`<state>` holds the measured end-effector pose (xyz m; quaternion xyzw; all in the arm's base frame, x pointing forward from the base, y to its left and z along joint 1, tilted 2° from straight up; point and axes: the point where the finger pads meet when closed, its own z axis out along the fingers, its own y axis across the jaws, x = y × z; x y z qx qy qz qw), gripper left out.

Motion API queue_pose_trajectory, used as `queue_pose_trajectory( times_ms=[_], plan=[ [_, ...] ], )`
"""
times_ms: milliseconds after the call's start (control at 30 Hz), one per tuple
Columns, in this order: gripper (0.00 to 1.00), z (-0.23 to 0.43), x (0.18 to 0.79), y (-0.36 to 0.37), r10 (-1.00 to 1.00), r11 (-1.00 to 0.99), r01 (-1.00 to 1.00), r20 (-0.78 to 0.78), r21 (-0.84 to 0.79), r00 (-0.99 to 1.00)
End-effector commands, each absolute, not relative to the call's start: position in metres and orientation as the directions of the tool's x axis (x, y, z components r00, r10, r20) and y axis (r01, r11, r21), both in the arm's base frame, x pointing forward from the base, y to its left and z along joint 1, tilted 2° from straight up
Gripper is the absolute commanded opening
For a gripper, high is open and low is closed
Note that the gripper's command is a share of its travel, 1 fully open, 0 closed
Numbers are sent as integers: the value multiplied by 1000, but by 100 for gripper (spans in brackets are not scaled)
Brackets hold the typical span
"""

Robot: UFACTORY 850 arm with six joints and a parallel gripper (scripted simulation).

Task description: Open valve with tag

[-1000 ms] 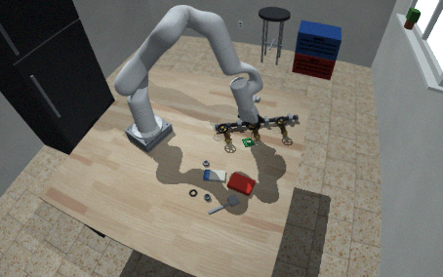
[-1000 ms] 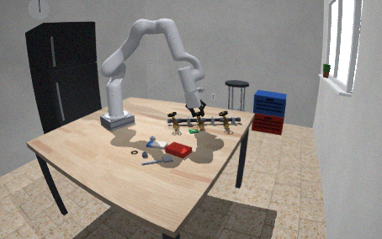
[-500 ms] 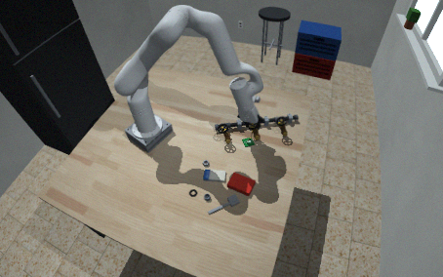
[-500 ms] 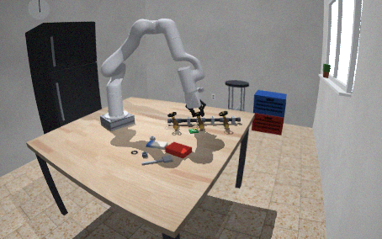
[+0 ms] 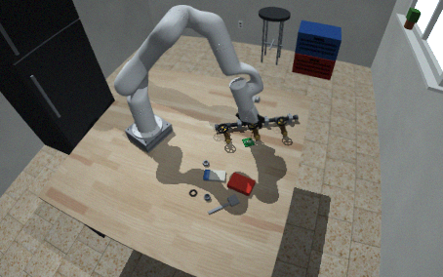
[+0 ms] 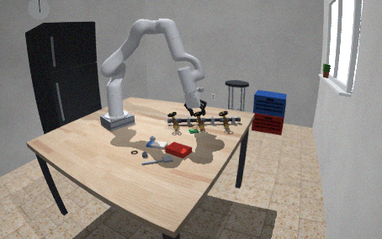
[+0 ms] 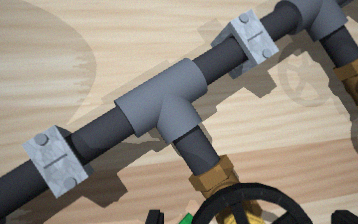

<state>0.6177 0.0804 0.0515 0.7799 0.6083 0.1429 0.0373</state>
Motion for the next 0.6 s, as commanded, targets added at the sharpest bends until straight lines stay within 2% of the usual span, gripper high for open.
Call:
queue_pose_trajectory(
  times_ms=[0, 567],
  plan=[
    [100, 53, 619, 81, 959, -257, 937, 179, 235, 219],
    [100, 53, 619, 81, 958, -263, 936, 181, 234, 224]
  ],
)
